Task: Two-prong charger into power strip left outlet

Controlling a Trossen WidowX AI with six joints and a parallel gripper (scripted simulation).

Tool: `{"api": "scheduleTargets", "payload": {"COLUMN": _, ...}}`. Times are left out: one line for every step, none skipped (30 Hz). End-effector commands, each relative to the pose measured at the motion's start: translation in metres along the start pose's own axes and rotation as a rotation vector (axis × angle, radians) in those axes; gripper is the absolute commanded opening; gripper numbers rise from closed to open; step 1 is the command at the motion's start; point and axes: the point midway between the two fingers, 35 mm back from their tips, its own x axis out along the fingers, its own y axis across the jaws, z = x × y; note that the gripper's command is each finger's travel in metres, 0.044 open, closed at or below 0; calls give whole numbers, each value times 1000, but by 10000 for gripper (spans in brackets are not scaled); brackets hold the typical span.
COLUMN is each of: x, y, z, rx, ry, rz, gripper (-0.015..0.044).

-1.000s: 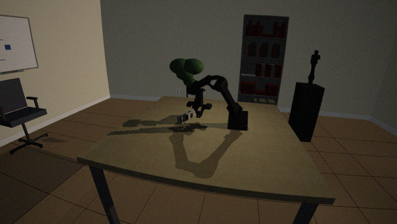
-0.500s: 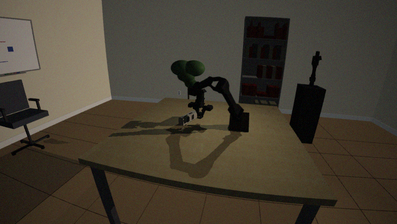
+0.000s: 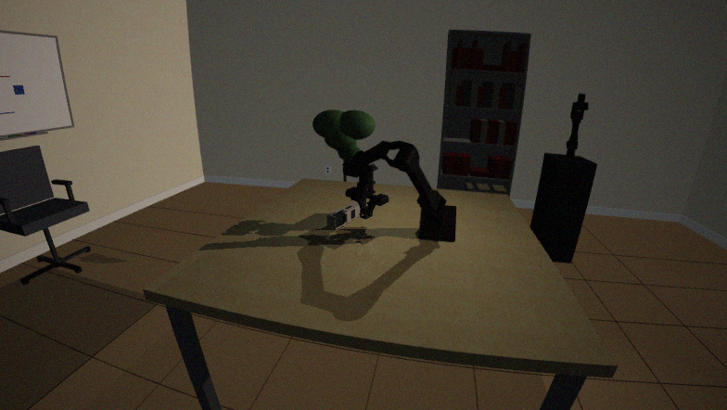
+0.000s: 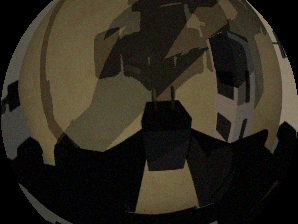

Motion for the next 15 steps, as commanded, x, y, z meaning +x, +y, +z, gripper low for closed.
{"api": "scheduleTargets", "payload": {"x": 2, "y": 0, "z": 2, "rx": 60, "ry": -8, "rz": 3, "gripper": 0}}
{"api": "scheduleTargets", "payload": {"x": 2, "y": 0, "z": 2, "rx": 74, "ry": -8, "rz": 4, "gripper": 0}}
{"api": "scheduleTargets", "payload": {"x": 3, "y": 0, "z": 3, "rx": 88, "ry": -8, "rz": 5, "gripper": 0}}
{"api": "scheduleTargets", "payload": {"x": 3, "y": 0, "z": 3, "rx": 102, "ry": -9, "rz": 5, "gripper": 0}}
{"api": "scheduleTargets", "payload": {"x": 4, "y": 0, "z": 3, "rx": 116, "ry": -9, "rz": 6, "gripper": 0}}
{"api": "scheduleTargets", "payload": {"x": 4, "y": 1, "z": 4, "rx": 130, "ry": -10, "rz": 7, "gripper": 0}}
{"api": "scheduleTargets", "payload": {"x": 4, "y": 1, "z": 4, "rx": 143, "ry": -10, "rz": 8, "gripper": 0}}
{"api": "scheduleTargets", "payload": {"x": 5, "y": 1, "z": 4, "rx": 157, "ry": -11, "rz": 9, "gripper": 0}}
{"api": "scheduleTargets", "payload": {"x": 5, "y": 1, "z": 4, "rx": 171, "ry": -11, "rz": 10, "gripper": 0}}
{"api": "scheduleTargets", "payload": {"x": 5, "y": 1, "z": 5, "rx": 185, "ry": -11, "rz": 11, "gripper": 0}}
{"api": "scheduleTargets", "payload": {"x": 6, "y": 1, "z": 5, "rx": 199, "ry": -12, "rz": 12, "gripper": 0}}
{"api": "scheduleTargets", "payload": {"x": 6, "y": 1, "z": 5, "rx": 213, "ry": -12, "rz": 12, "gripper": 0}}
{"api": "scheduleTargets", "payload": {"x": 7, "y": 1, "z": 6, "rx": 227, "ry": -12, "rz": 13, "gripper": 0}}
{"api": "scheduleTargets", "payload": {"x": 7, "y": 1, "z": 6, "rx": 241, "ry": -13, "rz": 14, "gripper": 0}}
{"api": "scheduleTargets", "payload": {"x": 7, "y": 2, "z": 6, "rx": 255, "ry": -13, "rz": 15, "gripper": 0}}
